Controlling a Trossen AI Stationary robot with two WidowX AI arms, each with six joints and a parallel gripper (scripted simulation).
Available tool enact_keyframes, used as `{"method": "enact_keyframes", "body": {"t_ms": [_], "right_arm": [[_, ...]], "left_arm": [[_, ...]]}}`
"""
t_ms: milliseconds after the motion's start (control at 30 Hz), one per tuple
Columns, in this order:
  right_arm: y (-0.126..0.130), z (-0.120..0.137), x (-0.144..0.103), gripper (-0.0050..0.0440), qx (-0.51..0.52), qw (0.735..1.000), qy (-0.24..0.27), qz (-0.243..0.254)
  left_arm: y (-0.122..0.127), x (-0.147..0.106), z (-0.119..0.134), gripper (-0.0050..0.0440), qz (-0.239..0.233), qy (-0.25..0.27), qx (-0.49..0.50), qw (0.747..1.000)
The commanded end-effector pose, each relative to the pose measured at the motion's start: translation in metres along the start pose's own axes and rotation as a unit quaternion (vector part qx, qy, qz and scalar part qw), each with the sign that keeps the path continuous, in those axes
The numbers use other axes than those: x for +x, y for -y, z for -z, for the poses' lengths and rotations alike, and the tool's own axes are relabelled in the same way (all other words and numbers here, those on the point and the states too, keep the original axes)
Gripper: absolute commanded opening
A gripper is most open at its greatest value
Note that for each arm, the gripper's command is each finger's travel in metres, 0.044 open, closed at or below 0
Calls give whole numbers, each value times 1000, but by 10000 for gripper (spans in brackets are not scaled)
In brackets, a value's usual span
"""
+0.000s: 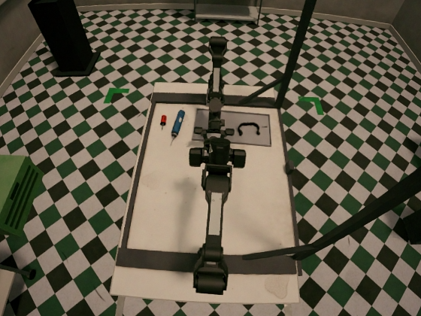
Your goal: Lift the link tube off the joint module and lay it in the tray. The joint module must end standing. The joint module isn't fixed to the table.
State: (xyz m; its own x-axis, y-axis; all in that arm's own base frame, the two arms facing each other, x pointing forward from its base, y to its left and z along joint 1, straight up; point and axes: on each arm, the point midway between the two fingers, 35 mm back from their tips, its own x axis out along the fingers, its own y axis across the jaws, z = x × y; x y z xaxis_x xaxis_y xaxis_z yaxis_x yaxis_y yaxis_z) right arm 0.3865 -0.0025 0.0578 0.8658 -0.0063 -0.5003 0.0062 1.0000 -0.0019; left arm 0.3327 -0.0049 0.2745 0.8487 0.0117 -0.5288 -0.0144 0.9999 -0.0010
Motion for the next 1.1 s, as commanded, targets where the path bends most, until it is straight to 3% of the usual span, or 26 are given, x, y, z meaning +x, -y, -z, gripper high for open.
{"method": "enact_keyframes", "body": {"t_ms": [0,67,133,733,1067], "right_arm": [[0,-9,-1,202,1,1000,12,0],[0,-9,-1,171,1,1000,12,0],[0,-9,-1,213,1,1000,12,0],[0,-46,-11,213,1,1000,23,0],[-1,-37,-18,213,2,1000,16,-1]], "left_arm": [[0,-4,-6,440,0,9,0,1000],[0,-4,-6,440,0,9,0,1000],[0,-4,-6,440,0,9,0,1000],[0,-4,-6,440,0,9,0,1000],[0,-4,-6,440,0,9,0,1000]]}}
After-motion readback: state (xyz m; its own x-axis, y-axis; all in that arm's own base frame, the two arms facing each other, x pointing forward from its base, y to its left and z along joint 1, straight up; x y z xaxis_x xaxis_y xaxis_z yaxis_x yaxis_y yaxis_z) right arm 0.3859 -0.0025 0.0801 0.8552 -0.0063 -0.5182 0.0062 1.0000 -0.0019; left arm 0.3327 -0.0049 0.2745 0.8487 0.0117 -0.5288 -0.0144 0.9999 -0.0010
